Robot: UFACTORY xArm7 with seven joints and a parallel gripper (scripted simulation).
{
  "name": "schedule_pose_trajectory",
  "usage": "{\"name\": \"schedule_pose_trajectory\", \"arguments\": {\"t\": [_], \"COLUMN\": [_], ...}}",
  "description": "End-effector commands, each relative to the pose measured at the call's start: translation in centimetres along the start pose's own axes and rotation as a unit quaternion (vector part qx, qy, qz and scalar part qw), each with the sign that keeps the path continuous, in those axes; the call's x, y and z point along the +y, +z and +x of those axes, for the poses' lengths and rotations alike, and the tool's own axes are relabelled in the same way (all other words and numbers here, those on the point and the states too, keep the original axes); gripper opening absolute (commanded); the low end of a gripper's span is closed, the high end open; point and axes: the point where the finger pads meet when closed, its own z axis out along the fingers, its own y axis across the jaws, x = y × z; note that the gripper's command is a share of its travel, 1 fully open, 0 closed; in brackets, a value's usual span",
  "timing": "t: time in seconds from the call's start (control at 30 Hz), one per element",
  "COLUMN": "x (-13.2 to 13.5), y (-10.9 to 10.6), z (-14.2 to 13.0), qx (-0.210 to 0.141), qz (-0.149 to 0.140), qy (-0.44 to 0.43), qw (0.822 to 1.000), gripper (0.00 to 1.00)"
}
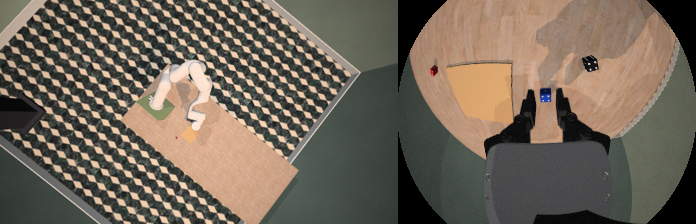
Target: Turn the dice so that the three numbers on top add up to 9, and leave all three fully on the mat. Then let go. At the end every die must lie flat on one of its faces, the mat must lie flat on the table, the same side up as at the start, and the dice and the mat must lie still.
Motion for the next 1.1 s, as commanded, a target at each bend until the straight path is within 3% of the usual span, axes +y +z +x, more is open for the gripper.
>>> {"name": "schedule_pose_trajectory", "arguments": {"t": [0.0,1.07], "x": [-0.1,-0.1], "y": [-0.1,1.8], "z": [-0.1,-0.1], "qx": [-0.002,-0.002], "qz": [0.001,0.001], "qy": [0.0,0.0], "qw": [1.0,1.0], "gripper": [0.31,0.31]}}
